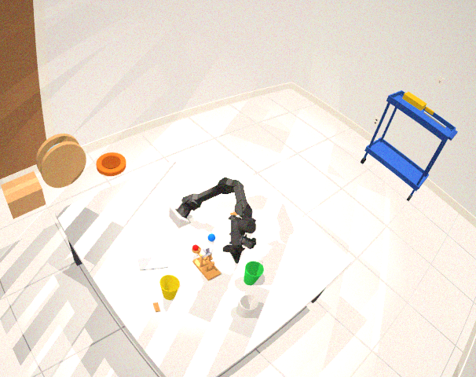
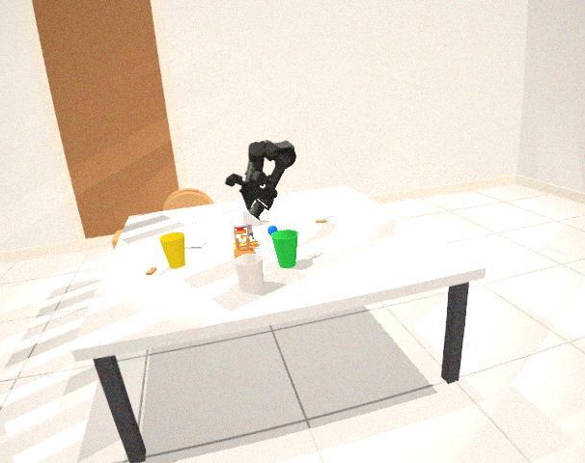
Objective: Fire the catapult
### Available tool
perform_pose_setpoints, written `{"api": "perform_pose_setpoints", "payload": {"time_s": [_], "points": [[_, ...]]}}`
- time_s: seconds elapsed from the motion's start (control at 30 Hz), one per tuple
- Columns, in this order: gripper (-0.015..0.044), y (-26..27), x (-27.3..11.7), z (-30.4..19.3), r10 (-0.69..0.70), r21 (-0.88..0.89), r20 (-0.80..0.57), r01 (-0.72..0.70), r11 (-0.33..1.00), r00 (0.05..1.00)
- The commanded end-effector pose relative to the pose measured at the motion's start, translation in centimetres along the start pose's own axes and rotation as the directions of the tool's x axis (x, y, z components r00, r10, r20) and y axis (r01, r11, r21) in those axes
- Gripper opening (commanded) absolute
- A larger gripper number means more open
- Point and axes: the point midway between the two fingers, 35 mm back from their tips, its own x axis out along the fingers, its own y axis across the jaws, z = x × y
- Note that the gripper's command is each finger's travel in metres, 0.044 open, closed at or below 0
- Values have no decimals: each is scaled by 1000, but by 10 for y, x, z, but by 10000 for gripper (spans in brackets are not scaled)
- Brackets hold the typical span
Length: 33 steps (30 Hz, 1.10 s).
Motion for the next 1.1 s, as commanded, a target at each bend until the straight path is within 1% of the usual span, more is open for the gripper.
{"api": "perform_pose_setpoints", "payload": {"time_s": [0.0,0.23,0.5,0.8,1.07], "points": [[0,12,-1,-13,-15,-94,-57,9,996,998],[0,31,-8,-38,-45,-273,-154,2,962,987],[0,52,-17,-68,-80,-467,-263,-54,883,961],[0,77,-31,-105,-119,-645,-384,-174,744,916],[0,97,-46,-139,-154,-746,-483,-312,588,862]]}}
